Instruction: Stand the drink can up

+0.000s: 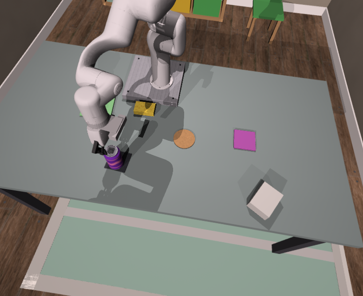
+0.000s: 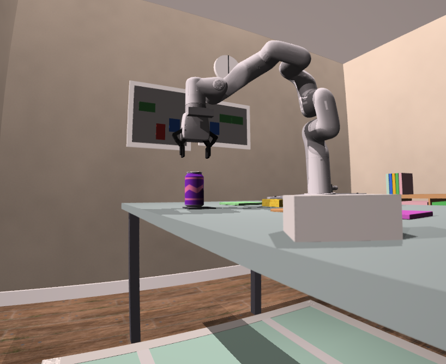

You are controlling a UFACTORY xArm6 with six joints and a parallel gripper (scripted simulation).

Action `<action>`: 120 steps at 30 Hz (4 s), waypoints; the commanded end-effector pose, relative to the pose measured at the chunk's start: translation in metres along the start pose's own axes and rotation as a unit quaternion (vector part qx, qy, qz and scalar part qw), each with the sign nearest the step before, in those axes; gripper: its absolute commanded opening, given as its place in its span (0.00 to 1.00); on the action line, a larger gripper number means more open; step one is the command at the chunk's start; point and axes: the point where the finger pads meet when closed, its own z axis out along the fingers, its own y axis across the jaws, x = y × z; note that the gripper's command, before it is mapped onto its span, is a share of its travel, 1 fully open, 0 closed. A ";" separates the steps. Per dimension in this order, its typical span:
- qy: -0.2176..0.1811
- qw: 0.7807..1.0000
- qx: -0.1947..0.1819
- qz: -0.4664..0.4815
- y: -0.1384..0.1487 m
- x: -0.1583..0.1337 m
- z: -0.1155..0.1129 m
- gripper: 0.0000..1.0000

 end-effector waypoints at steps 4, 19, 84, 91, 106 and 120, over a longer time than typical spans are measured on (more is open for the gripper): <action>-0.001 1.000 -0.001 0.001 0.003 0.001 0.001 1.00; -0.001 1.000 -0.001 0.001 0.004 0.000 0.097 1.00; -0.001 1.000 -0.001 0.001 0.003 0.000 0.004 0.00; -0.001 1.000 -0.001 0.001 0.003 0.000 -0.003 0.00; -0.001 1.000 -0.001 0.001 0.002 0.005 -0.003 0.00; -0.001 1.000 -0.001 0.001 -0.006 0.030 -0.005 0.00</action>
